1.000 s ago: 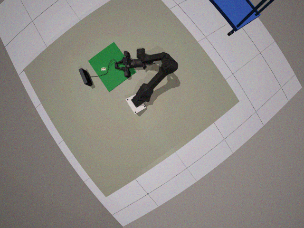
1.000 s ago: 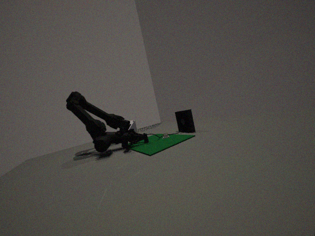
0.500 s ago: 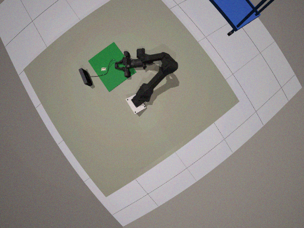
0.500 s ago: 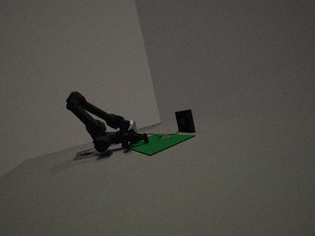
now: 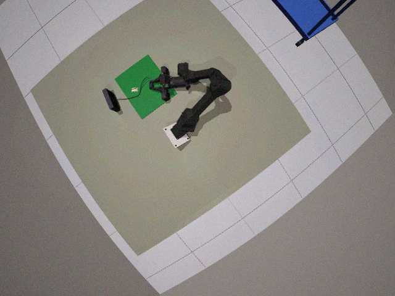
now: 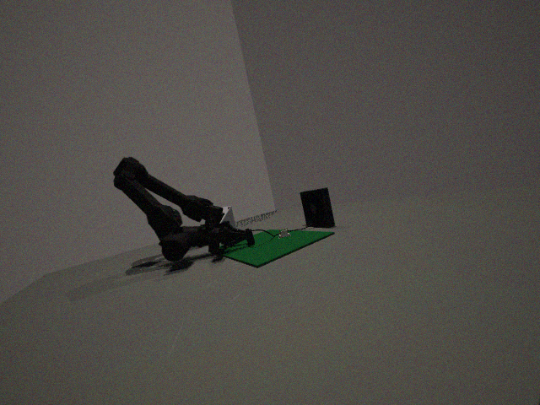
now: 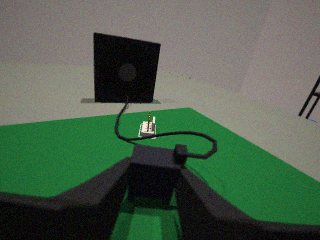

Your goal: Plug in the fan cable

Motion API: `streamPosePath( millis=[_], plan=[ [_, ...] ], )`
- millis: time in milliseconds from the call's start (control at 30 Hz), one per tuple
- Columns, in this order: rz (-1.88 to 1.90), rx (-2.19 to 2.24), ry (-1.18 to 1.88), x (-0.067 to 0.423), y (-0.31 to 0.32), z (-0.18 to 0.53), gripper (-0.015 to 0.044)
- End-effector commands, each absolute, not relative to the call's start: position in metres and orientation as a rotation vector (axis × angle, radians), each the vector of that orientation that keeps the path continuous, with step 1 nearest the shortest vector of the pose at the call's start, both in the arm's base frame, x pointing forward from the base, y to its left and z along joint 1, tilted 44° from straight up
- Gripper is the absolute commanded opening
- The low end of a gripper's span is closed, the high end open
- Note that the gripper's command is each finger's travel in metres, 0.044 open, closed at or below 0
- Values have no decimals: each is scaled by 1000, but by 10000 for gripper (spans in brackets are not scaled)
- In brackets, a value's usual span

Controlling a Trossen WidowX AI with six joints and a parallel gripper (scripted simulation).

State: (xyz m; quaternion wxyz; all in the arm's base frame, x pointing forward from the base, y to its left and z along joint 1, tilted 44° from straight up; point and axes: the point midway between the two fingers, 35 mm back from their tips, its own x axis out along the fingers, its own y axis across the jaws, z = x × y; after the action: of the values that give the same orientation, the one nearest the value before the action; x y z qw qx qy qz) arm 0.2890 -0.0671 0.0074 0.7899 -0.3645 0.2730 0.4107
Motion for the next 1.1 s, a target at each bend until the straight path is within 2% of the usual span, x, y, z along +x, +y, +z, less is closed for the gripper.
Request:
streamPosePath(
  millis=[0,33,300,1067],
  plan=[
    [884,-783,589,289,-67,7,0],
    [884,-783,589,289,-67,7,0],
    [884,-785,588,289,-67,7,205],
    [884,-785,588,289,-67,8,205]
  ],
)
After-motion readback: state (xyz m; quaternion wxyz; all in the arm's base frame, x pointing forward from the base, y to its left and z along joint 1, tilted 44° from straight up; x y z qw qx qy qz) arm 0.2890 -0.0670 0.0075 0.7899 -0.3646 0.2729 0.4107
